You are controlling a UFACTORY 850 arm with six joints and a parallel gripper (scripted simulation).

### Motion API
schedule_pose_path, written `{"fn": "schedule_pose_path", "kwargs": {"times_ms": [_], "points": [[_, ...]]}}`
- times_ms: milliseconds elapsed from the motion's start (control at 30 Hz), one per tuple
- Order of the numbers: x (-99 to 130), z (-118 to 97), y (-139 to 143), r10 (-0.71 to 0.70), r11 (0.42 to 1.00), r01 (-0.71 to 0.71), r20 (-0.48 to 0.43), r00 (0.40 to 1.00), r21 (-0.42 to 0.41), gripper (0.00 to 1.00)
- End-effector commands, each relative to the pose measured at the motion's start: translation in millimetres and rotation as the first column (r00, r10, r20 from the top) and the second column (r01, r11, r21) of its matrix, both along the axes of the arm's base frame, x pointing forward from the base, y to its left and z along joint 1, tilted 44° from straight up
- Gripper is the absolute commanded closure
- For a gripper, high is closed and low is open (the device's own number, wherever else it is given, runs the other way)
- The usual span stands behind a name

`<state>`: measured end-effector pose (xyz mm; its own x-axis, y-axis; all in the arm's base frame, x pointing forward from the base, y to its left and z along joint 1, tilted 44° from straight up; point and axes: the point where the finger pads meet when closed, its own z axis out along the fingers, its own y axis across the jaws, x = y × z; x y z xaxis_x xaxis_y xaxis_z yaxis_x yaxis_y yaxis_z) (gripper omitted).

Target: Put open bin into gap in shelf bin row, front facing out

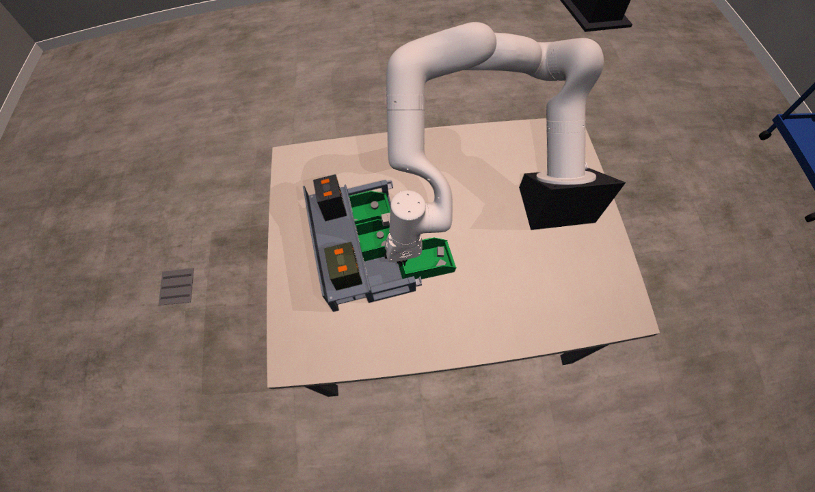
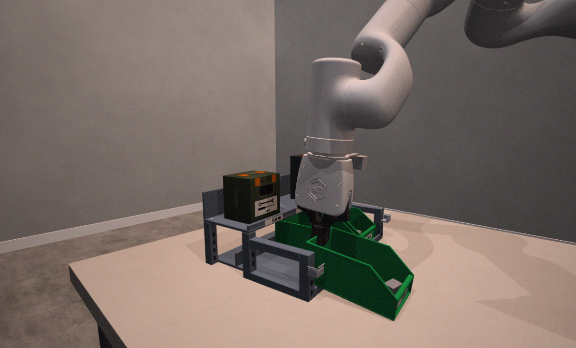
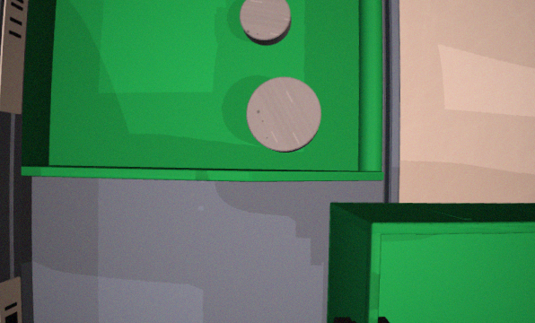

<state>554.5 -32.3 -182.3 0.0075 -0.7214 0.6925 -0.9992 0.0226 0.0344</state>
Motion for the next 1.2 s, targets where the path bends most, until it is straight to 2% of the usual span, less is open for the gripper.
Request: {"fn": "schedule_pose_path", "kwargs": {"times_ms": [0, 367, 400, 1167], "points": [[0.6, 0.6, 0.7, 0.002, 1.000, -0.002, 0.003, 1.000, 0.001, 1.00], [0.6, 0.6, 0.7, 0.002, 1.000, -0.002, 0.003, 1.000, 0.001, 1.00], [0.6, 0.6, 0.7, 0.002, 1.000, -0.002, 0.003, 1.000, 0.001, 0.66], [0.6, 0.6, 0.7, 0.002, 1.000, -0.002, 0.003, 1.000, 0.001, 0.66]]}}
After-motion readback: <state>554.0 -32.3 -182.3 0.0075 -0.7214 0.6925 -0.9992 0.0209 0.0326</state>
